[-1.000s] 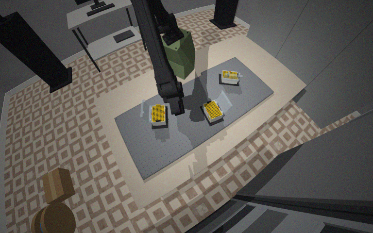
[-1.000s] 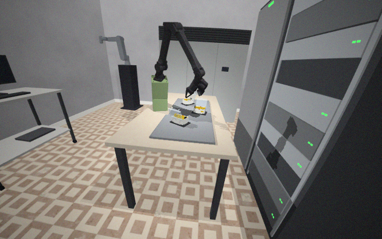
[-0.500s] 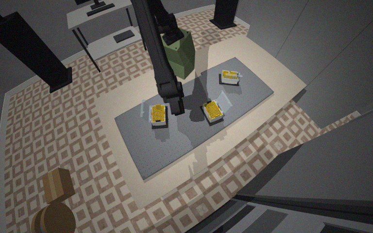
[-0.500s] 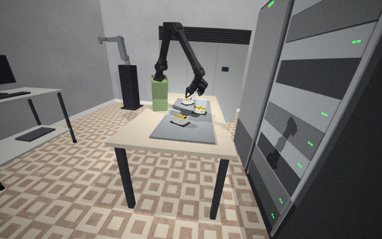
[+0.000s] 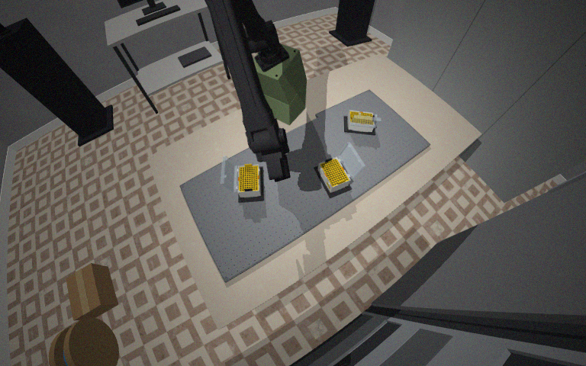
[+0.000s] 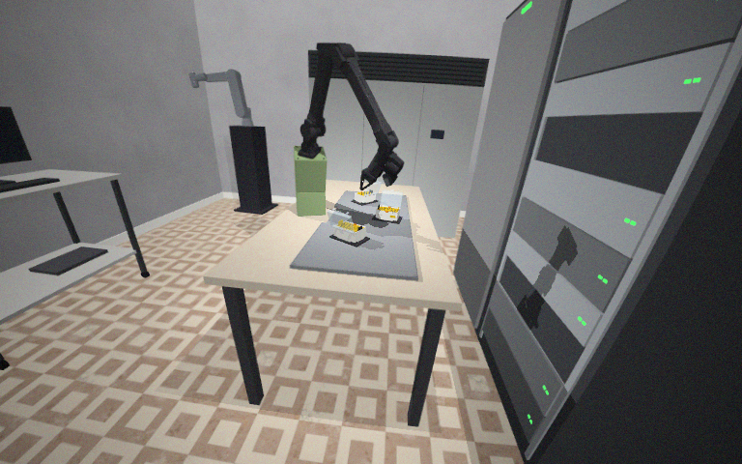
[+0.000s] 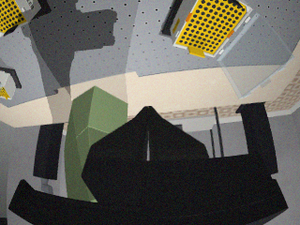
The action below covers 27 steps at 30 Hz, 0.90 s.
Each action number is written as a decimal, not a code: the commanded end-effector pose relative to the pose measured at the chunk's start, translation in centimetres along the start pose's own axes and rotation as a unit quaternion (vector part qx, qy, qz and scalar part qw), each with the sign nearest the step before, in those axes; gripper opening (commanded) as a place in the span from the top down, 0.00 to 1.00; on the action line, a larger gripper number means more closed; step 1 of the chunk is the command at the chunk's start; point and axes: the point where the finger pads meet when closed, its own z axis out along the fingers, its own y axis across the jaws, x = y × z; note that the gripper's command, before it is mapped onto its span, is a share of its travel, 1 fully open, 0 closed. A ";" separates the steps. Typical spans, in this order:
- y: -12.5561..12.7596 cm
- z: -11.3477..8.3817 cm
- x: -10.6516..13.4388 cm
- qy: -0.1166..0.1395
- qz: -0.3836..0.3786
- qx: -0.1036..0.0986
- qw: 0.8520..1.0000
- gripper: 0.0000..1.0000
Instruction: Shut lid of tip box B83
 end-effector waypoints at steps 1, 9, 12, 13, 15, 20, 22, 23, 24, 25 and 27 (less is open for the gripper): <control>0.3 0.7 0.4 0.015 -0.002 -0.002 1.000 1.00; 0.3 0.7 0.4 0.015 -0.002 -0.002 1.000 1.00; -2.5 -1.1 -0.5 -0.008 0.059 -0.027 0.998 1.00; -3.1 -1.4 -0.5 -0.013 0.075 -0.035 0.997 1.00; -4.2 -1.4 -0.4 -0.013 0.103 -0.051 0.993 1.00; -6.4 -0.1 -0.2 0.002 0.108 -0.062 0.992 1.00; -6.8 0.0 -0.2 0.004 0.108 -0.062 0.992 1.00; -6.8 0.0 -0.2 0.004 0.108 -0.062 0.992 1.00; -6.3 -0.3 -0.6 0.001 0.095 -0.060 0.994 1.00; -7.6 0.1 -0.3 0.004 0.105 -0.062 0.993 1.00; -8.8 0.2 -0.1 0.005 0.108 -0.062 0.992 1.00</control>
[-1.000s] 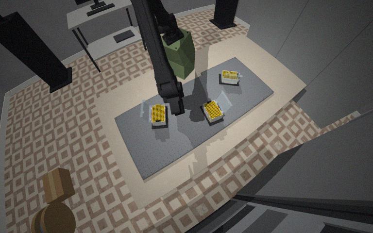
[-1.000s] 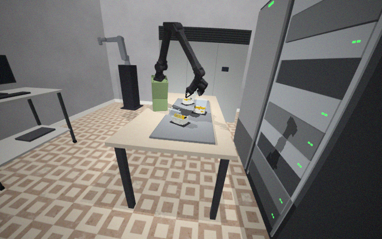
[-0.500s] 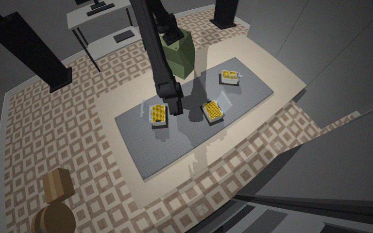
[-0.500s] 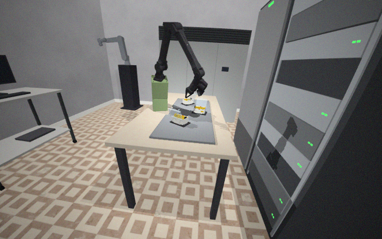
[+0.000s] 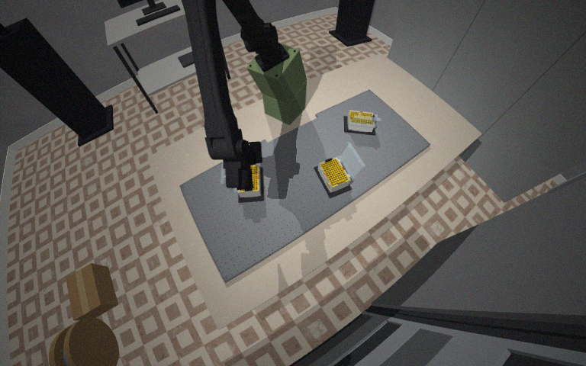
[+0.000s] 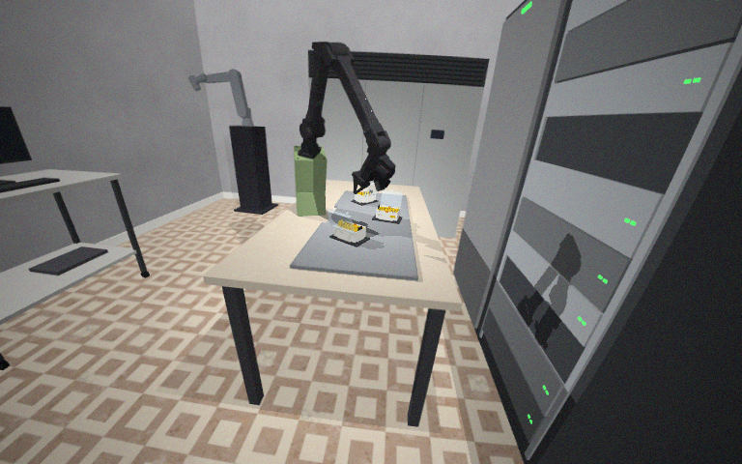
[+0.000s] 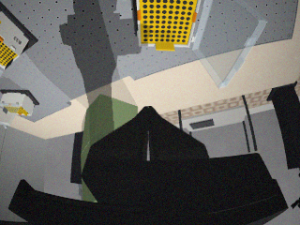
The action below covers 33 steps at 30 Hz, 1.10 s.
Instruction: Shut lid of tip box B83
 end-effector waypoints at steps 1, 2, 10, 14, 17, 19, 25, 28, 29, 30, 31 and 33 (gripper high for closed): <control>-2.1 -0.3 -0.9 0.005 -0.006 -0.001 1.000 1.00; -2.6 -0.4 -1.0 0.005 -0.006 -0.001 1.000 1.00; -5.6 -1.0 -0.5 -0.061 0.000 0.000 0.998 1.00; -6.6 -1.0 -0.4 -0.094 0.000 0.000 0.996 1.00; -8.1 -0.9 -0.3 -0.143 0.001 0.001 0.990 1.00; -9.1 -0.9 -0.2 -0.176 0.002 0.002 0.984 1.00; -12.2 -0.8 0.0 -0.269 0.004 0.004 0.963 1.00; -14.1 -0.4 -0.9 -0.266 0.003 0.003 0.964 1.00; -14.1 -0.4 -0.9 -0.266 0.003 0.003 0.964 1.00; -14.1 -0.4 -0.9 -0.266 0.003 0.003 0.964 1.00; -14.7 -0.7 -1.2 -0.269 0.002 0.005 0.963 1.00; -15.6 -0.4 -0.7 -0.260 0.002 -0.001 0.966 1.00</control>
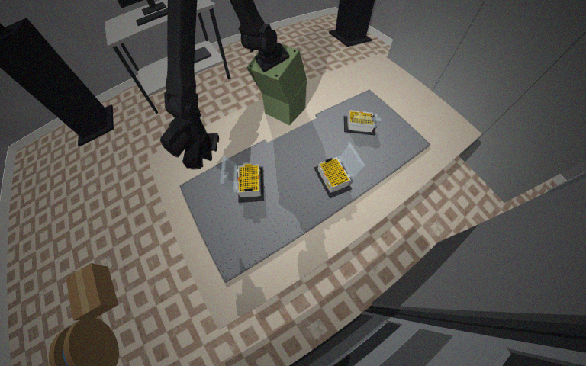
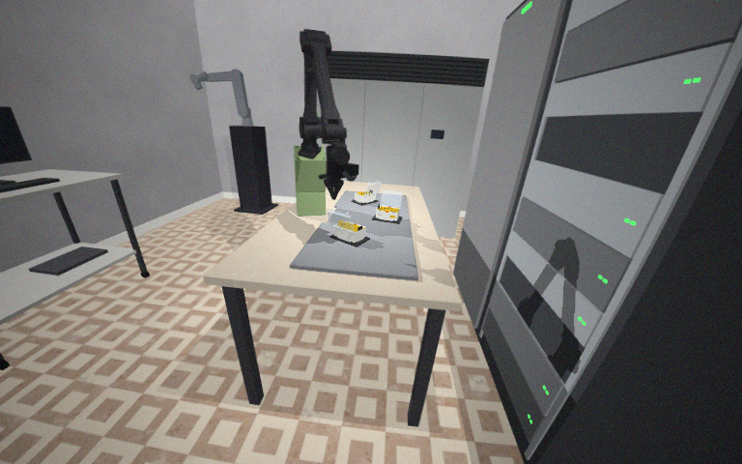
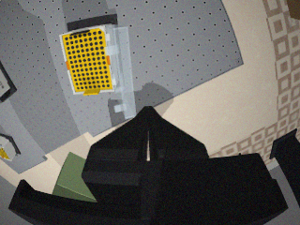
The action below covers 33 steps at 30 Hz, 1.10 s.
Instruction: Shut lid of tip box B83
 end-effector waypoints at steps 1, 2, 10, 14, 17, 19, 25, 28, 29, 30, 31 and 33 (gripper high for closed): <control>-2.3 0.0 -1.4 -0.006 -0.019 0.003 1.000 1.00; -2.4 0.0 -1.4 -0.006 -0.019 0.003 1.000 1.00; -2.2 3.2 -1.5 -0.012 -0.021 0.007 1.000 1.00; -2.1 3.2 -1.6 -0.012 -0.022 0.007 1.000 1.00; -2.7 1.6 -2.4 -0.028 -0.019 0.017 0.999 1.00; -2.5 2.0 -2.2 -0.024 -0.019 0.015 0.999 1.00; -1.8 2.6 -1.4 -0.011 -0.018 0.006 1.000 1.00; -1.8 2.6 -1.4 -0.011 -0.018 0.006 1.000 1.00; -1.8 2.6 -1.4 -0.011 -0.018 0.006 1.000 1.00; -1.8 2.6 -1.4 -0.011 -0.018 0.006 1.000 1.00; -1.8 2.6 -1.4 -0.011 -0.018 0.006 1.000 1.00; -1.8 2.6 -1.4 -0.011 -0.018 0.006 1.000 1.00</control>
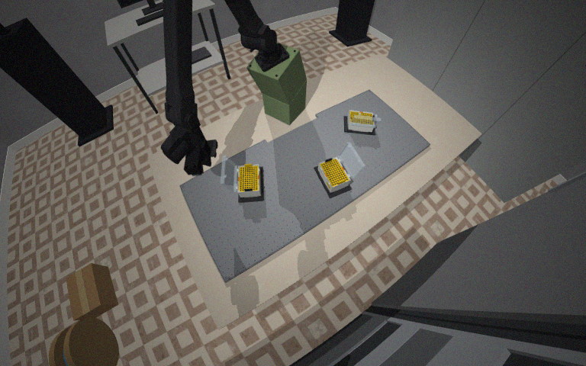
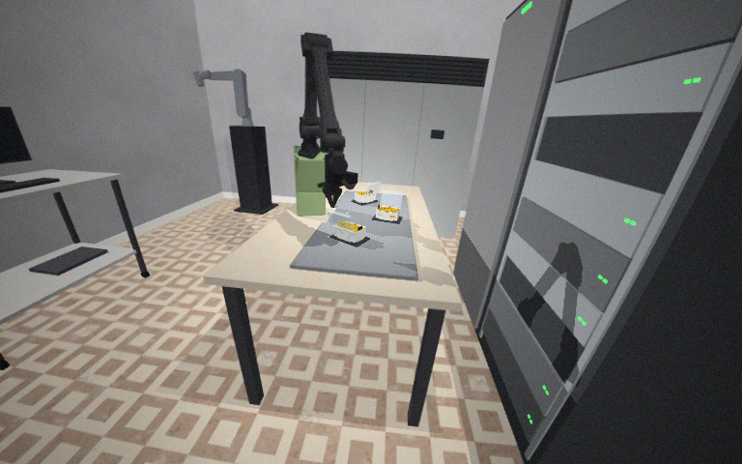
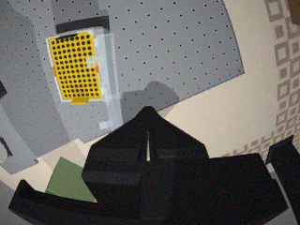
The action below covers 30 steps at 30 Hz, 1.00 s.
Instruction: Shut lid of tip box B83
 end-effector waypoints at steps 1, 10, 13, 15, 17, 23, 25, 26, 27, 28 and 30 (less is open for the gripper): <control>-1.0 0.4 -1.1 -0.010 -0.002 0.007 1.000 1.00; -1.2 1.9 -1.3 -0.013 -0.001 0.009 1.000 1.00; -1.2 2.4 -1.3 -0.012 -0.001 0.009 1.000 1.00; -1.2 2.4 -1.3 -0.012 -0.001 0.009 1.000 1.00; -1.2 2.7 -1.3 -0.012 -0.001 0.009 1.000 1.00; -1.2 3.8 -1.2 -0.012 -0.001 0.008 1.000 1.00; -1.2 4.1 -1.2 -0.012 -0.001 0.008 1.000 1.00; -1.2 4.3 -1.2 -0.012 -0.001 0.008 1.000 1.00; -1.2 4.5 -1.2 -0.011 -0.001 0.008 1.000 1.00; -1.2 4.6 -1.2 -0.011 -0.001 0.008 1.000 1.00; -1.1 5.0 -1.1 -0.011 -0.001 0.008 1.000 1.00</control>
